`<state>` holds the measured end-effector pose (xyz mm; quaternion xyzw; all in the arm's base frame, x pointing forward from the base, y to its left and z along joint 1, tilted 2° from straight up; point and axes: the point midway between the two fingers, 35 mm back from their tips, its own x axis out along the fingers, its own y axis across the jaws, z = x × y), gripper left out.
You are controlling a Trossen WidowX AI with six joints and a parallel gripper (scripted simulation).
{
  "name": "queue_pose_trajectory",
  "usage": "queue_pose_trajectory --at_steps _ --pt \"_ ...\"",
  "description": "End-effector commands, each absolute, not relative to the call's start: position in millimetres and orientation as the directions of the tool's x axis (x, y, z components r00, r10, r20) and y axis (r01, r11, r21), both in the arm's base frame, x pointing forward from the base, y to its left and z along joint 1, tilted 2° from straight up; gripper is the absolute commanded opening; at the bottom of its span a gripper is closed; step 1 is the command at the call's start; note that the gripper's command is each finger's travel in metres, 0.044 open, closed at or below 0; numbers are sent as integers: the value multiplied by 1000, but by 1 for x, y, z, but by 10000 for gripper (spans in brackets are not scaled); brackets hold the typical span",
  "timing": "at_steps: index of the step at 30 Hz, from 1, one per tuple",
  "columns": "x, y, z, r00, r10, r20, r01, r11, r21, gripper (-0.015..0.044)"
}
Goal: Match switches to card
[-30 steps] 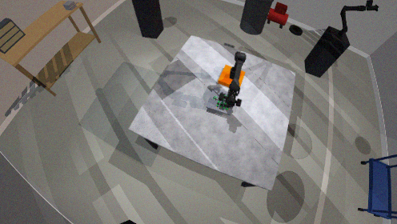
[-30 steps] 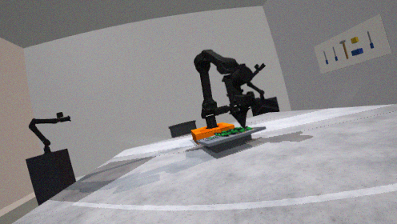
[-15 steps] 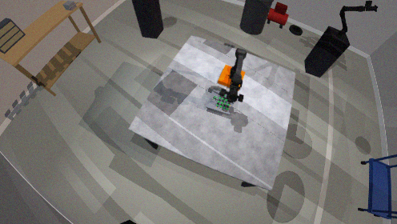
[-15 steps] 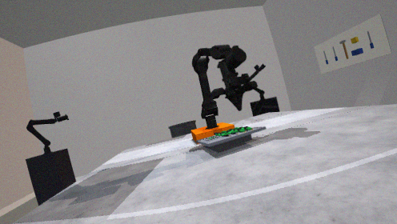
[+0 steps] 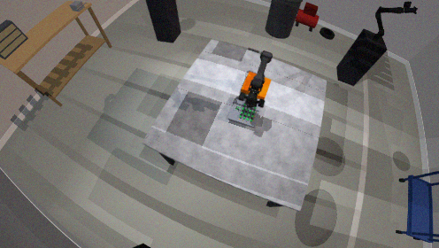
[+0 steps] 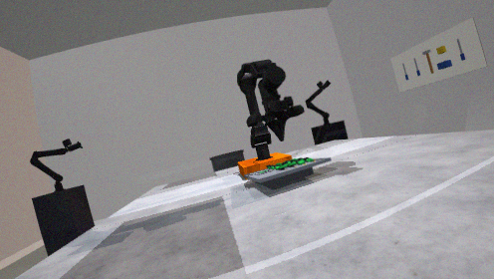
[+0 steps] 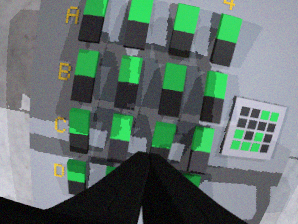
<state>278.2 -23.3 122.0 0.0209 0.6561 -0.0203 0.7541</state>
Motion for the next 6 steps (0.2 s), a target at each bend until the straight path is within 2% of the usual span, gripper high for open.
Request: queue_pose_trajectory --at_steps 1,6 --pt "275 -24 120 131 1 -991 52 999 8 0" --pt "275 -24 120 131 1 -991 52 999 8 0"
